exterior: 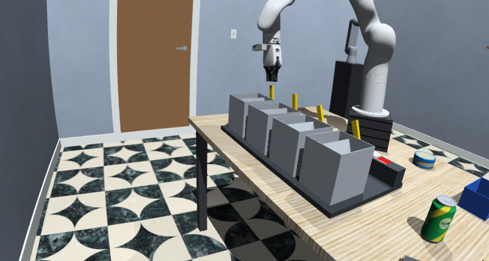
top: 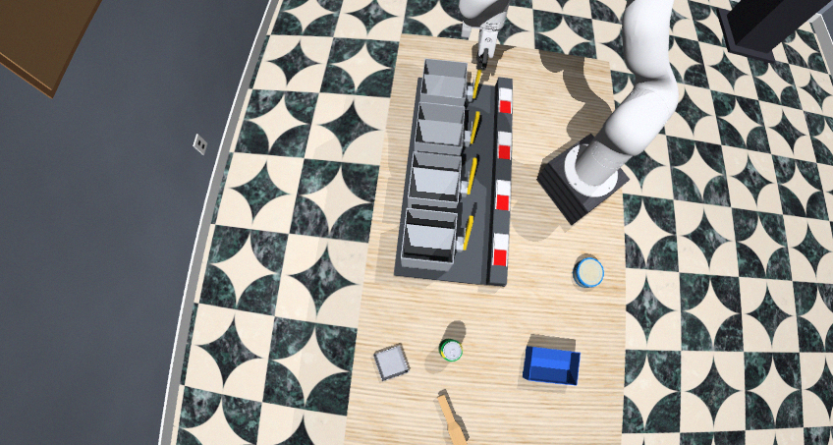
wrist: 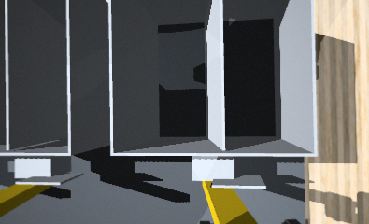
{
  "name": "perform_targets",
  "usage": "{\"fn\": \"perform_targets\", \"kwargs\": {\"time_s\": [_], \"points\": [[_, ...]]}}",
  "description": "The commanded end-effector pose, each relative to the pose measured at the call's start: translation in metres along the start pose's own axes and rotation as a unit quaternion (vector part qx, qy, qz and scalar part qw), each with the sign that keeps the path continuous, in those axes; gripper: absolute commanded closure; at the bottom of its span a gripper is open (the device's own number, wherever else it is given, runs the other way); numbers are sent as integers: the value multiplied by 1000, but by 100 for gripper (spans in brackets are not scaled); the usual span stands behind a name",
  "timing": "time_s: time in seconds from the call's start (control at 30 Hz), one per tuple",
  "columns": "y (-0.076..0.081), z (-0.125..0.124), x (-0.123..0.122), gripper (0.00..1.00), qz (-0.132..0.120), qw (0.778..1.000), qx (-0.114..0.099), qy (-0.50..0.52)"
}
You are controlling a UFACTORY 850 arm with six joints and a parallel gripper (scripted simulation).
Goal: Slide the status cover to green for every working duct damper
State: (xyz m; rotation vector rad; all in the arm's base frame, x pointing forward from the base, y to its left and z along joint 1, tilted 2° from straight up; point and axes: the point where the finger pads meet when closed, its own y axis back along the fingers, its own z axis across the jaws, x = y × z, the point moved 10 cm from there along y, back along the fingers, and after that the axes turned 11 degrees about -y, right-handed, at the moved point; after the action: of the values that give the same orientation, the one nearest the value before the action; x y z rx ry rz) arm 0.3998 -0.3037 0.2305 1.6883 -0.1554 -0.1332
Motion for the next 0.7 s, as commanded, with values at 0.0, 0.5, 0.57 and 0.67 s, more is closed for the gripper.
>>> {"fn": "perform_targets", "kwargs": {"time_s": [0.0,0.5,0.57,0.67], "points": [[-7,0,1,61,1,1000,0,0],[-38,0,0,61,1,1000,0,0],[-43,0,0,61,1,1000,0,0],[-47,0,0,61,1,1000,0,0]]}}
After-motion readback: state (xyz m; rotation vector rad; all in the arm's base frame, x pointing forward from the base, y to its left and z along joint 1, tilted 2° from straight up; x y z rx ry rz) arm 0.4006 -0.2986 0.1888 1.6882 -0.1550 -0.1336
